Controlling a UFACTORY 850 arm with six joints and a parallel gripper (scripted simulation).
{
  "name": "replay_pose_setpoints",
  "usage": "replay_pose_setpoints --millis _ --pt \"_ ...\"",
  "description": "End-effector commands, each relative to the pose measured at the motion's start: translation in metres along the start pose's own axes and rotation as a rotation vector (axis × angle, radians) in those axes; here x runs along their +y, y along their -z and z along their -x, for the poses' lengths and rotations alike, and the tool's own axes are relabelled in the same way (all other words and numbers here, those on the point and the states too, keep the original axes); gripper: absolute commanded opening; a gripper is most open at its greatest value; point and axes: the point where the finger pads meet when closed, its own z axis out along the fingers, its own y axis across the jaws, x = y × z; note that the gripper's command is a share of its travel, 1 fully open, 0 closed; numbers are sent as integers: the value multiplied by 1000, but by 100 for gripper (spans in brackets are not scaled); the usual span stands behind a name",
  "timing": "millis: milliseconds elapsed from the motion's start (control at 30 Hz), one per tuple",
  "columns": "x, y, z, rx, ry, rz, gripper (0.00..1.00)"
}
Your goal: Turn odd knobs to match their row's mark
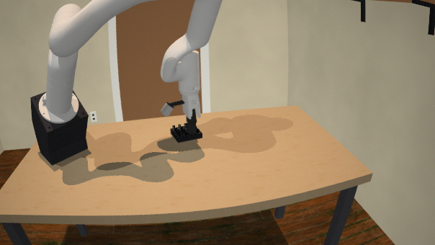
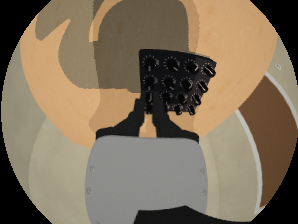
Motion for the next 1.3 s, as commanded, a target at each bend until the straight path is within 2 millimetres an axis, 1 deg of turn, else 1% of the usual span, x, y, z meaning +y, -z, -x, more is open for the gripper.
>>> replay_pose_setpoints --millis 0,600,833,1100,1167,1267 --pt "0 0 1 -1 2 0 8" --pt "0 0 1 -1 75 0 8" --pt "0 0 1 -1 160 0 8" --pt "0 0 1 -1 299 0 8" --pt "0 0 1 -1 299 0 8" --pt "0 0 1 -1 362 0 8"
